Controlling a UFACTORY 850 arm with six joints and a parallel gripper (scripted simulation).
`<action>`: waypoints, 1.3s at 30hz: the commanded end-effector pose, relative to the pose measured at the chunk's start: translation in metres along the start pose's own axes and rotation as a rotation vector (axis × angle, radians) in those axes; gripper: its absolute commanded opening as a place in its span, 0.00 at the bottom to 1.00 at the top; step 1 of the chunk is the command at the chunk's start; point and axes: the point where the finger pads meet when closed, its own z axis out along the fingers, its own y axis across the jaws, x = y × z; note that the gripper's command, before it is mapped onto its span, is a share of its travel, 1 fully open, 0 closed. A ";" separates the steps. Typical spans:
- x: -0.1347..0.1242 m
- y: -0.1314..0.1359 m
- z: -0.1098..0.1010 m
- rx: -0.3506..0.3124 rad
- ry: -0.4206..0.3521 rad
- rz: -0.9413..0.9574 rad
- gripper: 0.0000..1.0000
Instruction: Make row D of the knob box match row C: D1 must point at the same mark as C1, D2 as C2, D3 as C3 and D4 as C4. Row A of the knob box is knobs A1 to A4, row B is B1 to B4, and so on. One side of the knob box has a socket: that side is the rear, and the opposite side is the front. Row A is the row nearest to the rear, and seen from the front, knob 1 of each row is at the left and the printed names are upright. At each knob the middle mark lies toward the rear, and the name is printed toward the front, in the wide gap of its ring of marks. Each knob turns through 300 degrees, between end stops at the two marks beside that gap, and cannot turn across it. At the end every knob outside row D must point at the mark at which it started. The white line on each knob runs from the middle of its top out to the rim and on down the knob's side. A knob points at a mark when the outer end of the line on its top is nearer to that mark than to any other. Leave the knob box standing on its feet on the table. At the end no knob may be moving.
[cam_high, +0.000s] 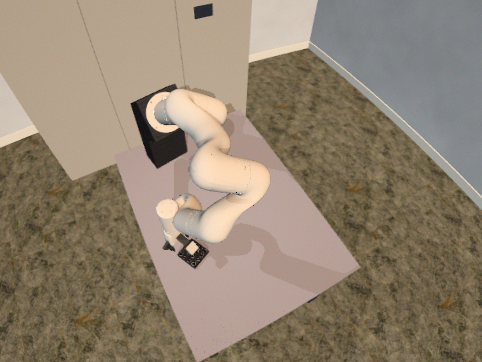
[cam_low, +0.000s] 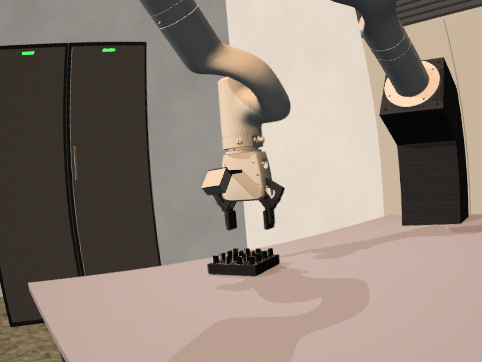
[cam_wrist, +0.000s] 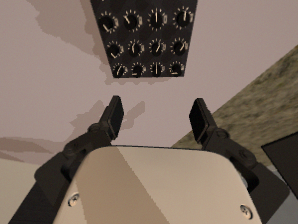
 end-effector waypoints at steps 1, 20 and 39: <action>0.000 0.000 0.000 0.000 0.000 0.000 1.00; 0.000 0.000 0.000 0.000 0.000 0.000 1.00; 0.002 0.002 -0.002 0.000 0.001 0.136 1.00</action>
